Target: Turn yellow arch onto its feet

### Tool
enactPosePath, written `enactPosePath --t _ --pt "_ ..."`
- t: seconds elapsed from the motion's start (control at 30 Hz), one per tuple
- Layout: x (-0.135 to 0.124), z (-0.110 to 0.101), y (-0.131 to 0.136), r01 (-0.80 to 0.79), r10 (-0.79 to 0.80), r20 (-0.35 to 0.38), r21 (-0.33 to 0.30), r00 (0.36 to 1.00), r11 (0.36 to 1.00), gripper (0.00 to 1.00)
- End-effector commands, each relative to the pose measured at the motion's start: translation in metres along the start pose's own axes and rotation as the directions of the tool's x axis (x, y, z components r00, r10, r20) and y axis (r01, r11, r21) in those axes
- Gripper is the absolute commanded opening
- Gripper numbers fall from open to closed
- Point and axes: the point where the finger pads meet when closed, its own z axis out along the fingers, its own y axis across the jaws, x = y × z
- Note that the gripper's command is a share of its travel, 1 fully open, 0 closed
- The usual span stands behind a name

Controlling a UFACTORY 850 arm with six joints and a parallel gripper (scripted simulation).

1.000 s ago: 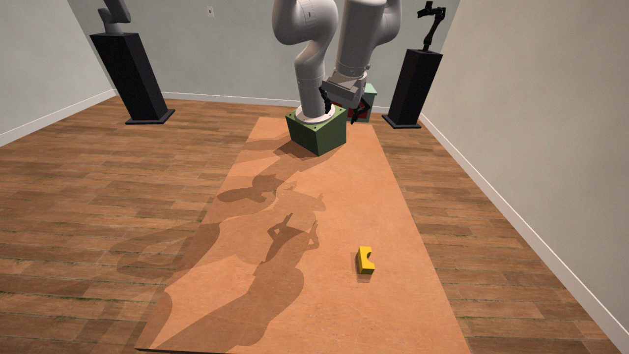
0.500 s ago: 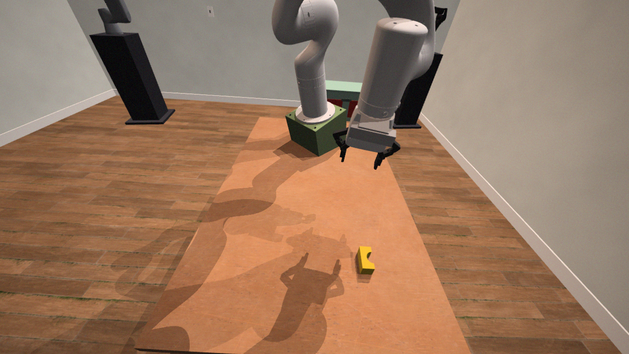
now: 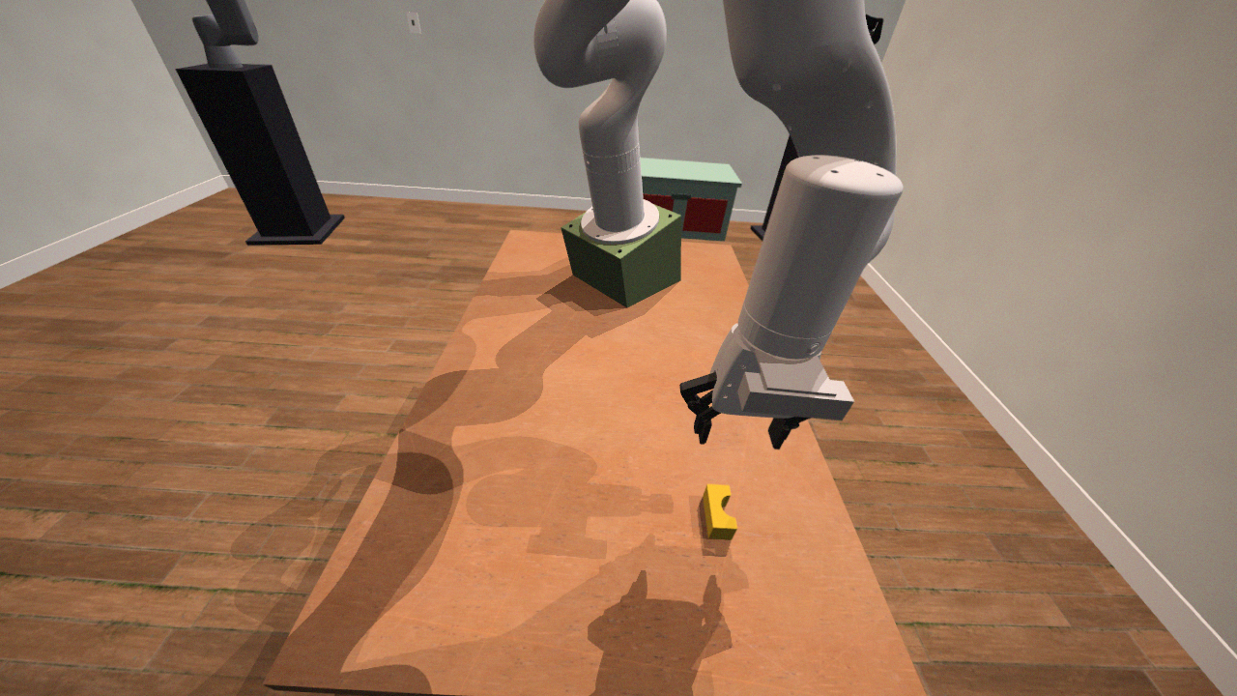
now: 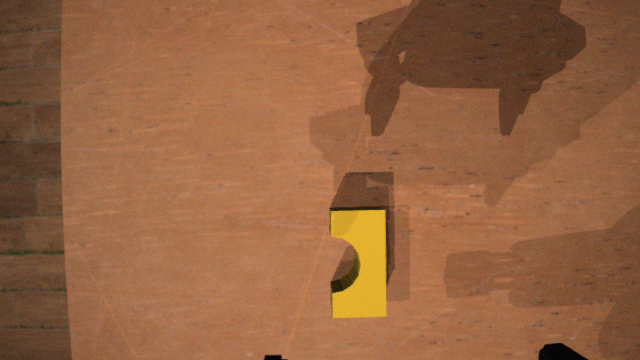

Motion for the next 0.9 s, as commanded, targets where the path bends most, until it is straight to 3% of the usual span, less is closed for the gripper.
enactPosePath --t 0.0,0.1,0.13,0.87 --pt "0.0177 0.0088 -0.0048 0.019 -0.019 -0.013 -0.001 1.0 1.0 1.0" --pt "0.0177 0.0088 -0.0048 0.019 -0.019 -0.013 -0.001 1.0 1.0 1.0" --pt "0.0177 0.0088 -0.0048 0.019 -0.019 -0.013 -0.001 1.0 1.0 0.0" --pt "0.0177 0.0088 -0.0048 0.019 -0.019 -0.013 -0.001 1.0 1.0 0.0"
